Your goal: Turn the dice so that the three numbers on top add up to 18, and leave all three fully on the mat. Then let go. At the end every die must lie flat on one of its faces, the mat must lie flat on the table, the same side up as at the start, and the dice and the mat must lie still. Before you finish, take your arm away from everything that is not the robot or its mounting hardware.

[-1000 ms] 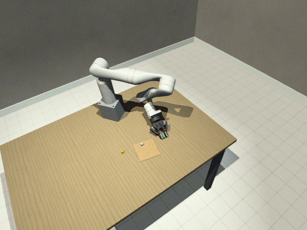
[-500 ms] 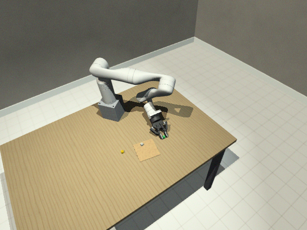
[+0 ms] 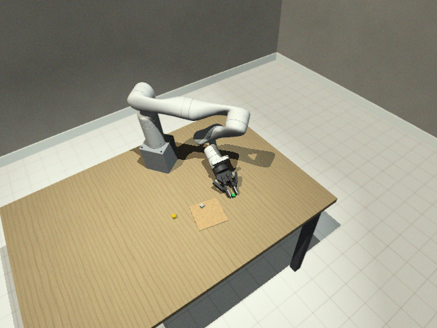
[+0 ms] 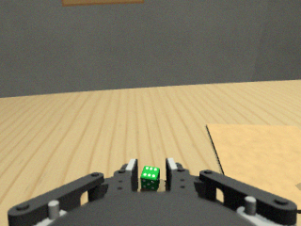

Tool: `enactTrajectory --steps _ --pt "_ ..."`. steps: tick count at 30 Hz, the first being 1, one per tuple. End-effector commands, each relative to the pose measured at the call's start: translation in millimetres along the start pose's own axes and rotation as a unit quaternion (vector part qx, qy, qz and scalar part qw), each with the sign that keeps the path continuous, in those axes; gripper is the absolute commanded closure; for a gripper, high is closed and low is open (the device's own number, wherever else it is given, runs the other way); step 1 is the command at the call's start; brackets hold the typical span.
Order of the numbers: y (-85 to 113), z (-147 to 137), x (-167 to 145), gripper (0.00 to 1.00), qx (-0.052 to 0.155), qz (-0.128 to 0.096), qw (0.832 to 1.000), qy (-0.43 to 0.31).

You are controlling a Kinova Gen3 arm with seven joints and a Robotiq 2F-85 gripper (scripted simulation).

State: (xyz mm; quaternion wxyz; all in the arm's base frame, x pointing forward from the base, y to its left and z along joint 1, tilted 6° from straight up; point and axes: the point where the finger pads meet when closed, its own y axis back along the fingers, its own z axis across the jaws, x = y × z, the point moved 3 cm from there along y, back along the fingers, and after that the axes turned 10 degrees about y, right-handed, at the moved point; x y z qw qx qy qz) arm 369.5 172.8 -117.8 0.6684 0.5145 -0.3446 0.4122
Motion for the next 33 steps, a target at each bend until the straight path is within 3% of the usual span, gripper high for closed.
enactTrajectory --steps 1,13,25,33 --pt "8.4 -1.6 -0.4 0.69 0.003 -0.001 1.0 0.002" --pt "40.7 -1.4 -0.4 0.69 0.003 -0.001 1.0 0.002" --pt "45.5 -0.8 2.9 0.69 0.003 -0.001 1.0 0.002" --pt "60.1 4.0 30.2 0.69 0.003 -0.001 1.0 0.002"
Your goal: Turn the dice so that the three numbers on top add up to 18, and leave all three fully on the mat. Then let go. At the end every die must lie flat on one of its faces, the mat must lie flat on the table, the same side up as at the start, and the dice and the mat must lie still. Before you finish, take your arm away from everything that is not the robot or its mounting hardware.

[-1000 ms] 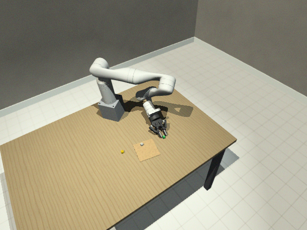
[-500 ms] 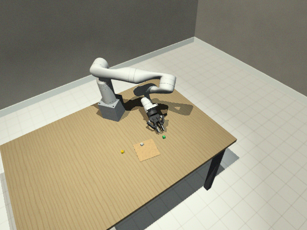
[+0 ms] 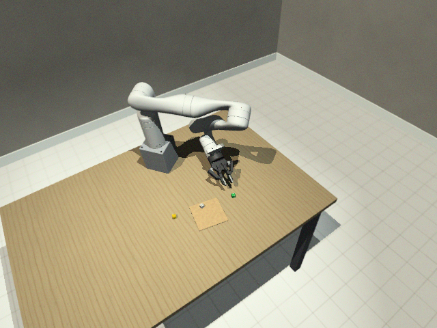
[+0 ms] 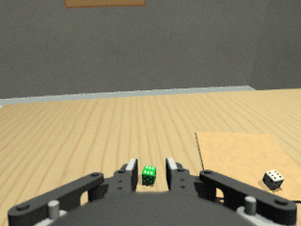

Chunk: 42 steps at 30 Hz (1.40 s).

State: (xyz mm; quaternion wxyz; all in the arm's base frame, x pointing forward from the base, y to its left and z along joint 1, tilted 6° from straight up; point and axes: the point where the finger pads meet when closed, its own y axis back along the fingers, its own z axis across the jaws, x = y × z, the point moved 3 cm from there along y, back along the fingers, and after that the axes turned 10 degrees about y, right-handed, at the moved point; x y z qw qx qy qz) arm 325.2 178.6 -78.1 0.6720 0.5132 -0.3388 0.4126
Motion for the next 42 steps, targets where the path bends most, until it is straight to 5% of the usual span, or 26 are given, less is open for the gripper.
enactTrajectory --steps 1,25,42 --pt "5.5 -0.3 16.6 0.69 0.003 0.003 1.0 -0.004" --pt "14.4 3.3 35.3 0.69 0.004 -0.005 1.0 -0.004" --pt "9.5 6.3 48.2 0.69 0.016 -0.081 0.997 -0.004"
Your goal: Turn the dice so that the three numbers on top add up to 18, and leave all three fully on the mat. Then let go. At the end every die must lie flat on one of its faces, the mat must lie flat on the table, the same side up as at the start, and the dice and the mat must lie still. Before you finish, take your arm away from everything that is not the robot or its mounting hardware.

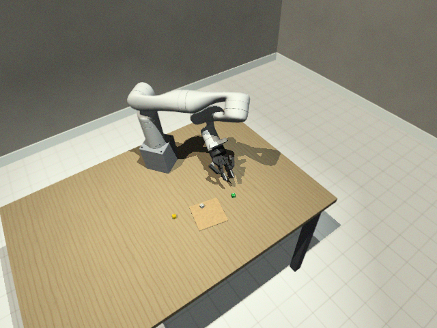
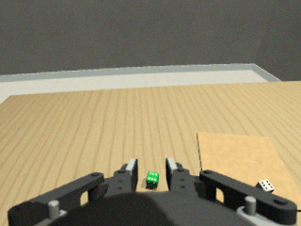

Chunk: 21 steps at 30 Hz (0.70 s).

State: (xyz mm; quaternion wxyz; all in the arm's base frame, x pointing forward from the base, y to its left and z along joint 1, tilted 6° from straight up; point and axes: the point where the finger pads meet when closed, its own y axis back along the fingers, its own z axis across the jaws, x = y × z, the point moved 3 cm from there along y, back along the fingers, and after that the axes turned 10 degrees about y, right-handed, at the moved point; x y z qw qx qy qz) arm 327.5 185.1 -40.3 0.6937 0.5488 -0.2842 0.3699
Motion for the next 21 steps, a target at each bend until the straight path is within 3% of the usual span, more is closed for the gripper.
enactTrajectory --steps 1,11,13,21 --pt "-3.1 4.1 14.4 0.69 -0.003 -0.01 1.0 -0.012" --pt "-7.0 7.5 29.6 0.69 0.013 -0.095 0.995 -0.012" --pt "-7.0 7.5 29.6 0.69 0.013 -0.095 0.995 -0.012" --pt "-10.9 10.5 43.3 0.69 0.027 -0.17 0.985 -0.012"
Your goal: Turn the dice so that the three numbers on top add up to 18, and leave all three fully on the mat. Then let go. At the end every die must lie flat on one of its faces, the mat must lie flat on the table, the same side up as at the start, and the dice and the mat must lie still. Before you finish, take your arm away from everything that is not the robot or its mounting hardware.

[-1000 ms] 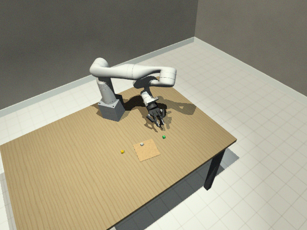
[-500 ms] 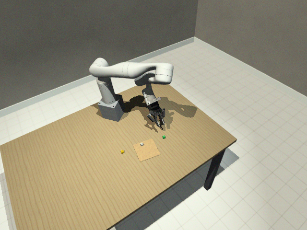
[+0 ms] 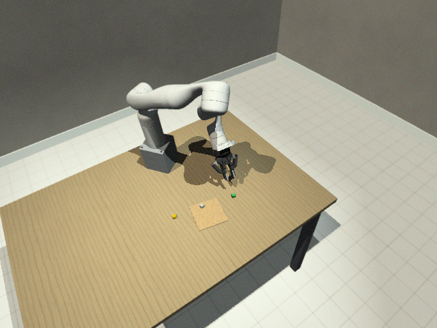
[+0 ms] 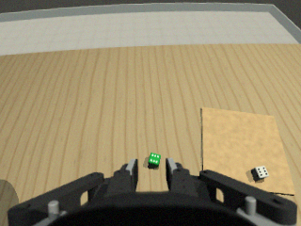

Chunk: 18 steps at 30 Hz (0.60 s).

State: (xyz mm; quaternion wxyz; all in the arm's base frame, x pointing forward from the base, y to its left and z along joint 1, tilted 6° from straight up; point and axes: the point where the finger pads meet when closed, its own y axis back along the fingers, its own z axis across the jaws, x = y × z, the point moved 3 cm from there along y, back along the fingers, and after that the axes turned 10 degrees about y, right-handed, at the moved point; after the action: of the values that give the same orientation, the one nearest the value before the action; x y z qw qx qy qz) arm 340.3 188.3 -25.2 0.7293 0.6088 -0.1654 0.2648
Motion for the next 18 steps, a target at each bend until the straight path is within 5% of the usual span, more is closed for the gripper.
enactTrajectory --steps 1,7,9,18 --pt "0.5 10.8 26.9 0.69 -0.001 -0.01 1.0 -0.026" --pt "0.1 14.2 36.6 0.69 0.008 -0.067 0.997 -0.025" --pt "0.1 14.2 36.6 0.69 0.008 -0.067 0.997 -0.025" --pt "-0.2 17.9 49.0 0.69 0.02 -0.134 0.991 -0.024"
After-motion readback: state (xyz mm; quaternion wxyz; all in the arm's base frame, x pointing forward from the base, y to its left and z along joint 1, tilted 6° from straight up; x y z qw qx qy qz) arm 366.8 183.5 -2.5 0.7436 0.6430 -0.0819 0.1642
